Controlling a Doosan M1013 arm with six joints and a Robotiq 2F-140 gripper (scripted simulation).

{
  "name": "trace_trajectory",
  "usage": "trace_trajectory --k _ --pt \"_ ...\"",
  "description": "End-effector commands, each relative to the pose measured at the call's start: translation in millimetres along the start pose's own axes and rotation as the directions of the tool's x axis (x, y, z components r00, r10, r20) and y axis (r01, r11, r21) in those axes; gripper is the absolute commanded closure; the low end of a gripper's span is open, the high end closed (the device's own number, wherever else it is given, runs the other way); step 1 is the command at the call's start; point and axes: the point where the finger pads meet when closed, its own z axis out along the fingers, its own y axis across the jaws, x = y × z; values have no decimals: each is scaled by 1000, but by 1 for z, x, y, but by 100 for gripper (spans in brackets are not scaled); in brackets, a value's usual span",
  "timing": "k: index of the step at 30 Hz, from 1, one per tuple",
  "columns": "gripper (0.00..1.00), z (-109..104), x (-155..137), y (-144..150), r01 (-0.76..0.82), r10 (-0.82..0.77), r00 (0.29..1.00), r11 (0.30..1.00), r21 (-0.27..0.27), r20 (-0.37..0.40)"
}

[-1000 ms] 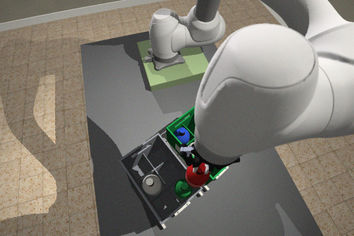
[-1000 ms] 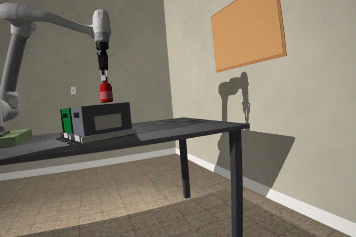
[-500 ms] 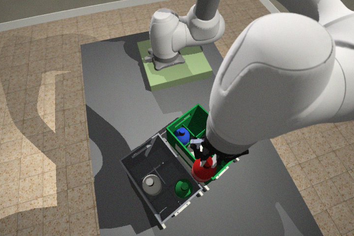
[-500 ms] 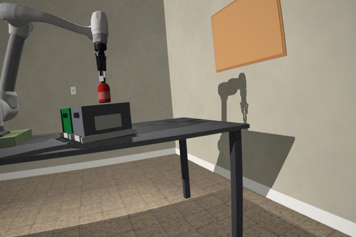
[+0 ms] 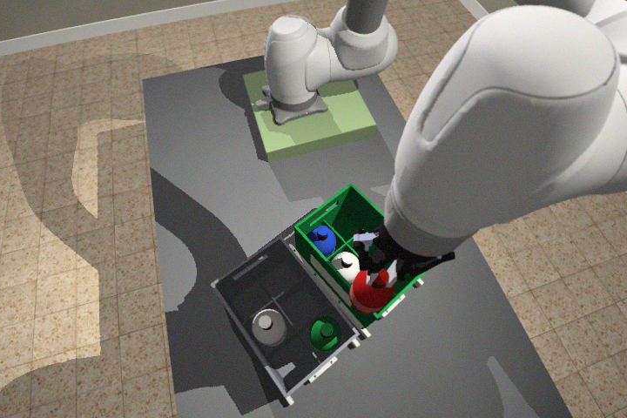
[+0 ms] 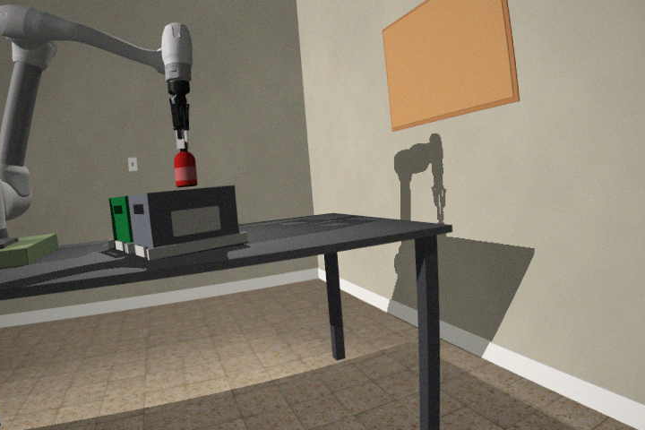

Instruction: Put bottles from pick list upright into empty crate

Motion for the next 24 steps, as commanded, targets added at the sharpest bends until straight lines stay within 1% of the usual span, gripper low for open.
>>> trace_trajectory --k 1,17,24 --pt "100 0 -2 -2 0 0 1000 1000 0 0" --pt "100 0 -25 -24 0 0 1000 1000 0 0" --pt "100 0 -27 -26 0 0 1000 1000 0 0"
